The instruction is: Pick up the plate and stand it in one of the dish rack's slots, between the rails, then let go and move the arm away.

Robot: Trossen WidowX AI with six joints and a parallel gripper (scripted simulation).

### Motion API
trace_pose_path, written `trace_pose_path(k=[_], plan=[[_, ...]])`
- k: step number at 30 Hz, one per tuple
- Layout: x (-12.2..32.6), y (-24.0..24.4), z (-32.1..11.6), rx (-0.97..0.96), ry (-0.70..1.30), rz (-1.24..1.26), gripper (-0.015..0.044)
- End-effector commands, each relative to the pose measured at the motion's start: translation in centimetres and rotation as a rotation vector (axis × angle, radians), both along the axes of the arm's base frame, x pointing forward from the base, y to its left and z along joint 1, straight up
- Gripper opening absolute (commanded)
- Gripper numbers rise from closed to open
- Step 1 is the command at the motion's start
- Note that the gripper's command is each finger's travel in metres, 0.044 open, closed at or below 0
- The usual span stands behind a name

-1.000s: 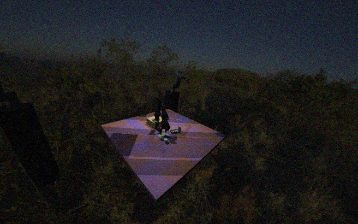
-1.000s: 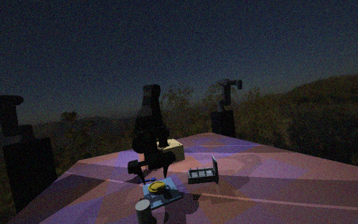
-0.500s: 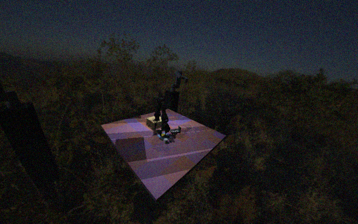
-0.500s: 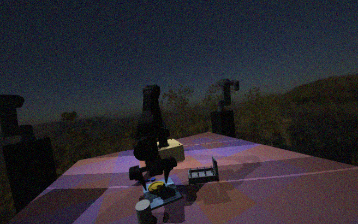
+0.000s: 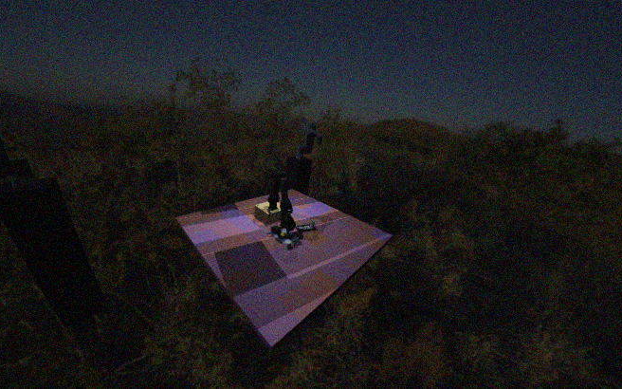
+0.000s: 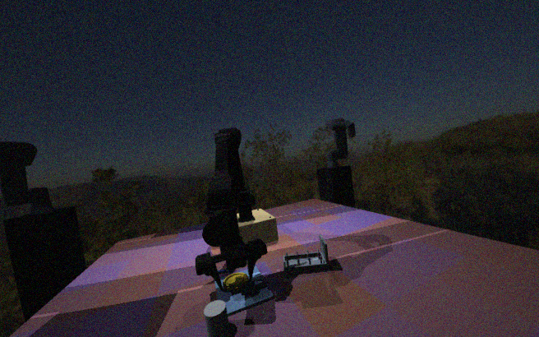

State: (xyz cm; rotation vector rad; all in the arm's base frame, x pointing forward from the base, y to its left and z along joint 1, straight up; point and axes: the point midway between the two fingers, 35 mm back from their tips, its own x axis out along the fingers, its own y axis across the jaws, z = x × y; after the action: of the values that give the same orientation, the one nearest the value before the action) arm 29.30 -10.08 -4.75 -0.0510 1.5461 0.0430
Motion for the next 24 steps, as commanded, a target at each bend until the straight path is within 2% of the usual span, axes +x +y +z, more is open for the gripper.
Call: trace_pose_path(k=[1,9,12,21,24], plan=[[0.0,0.0,0.0,-0.003,-0.001,-0.004,0.0374],[0.0,0.0,0.0,-0.003,-0.001,-0.004,0.0320],[0.1,-0.1,0.4,-0.003,-0.001,-0.004,0.0242],[1.1,-0.4,5.9,-0.004,-0.002,-0.004,0.0005],[1.3,-0.5,7.7,-0.004,-0.002,-0.004,0.0000]])
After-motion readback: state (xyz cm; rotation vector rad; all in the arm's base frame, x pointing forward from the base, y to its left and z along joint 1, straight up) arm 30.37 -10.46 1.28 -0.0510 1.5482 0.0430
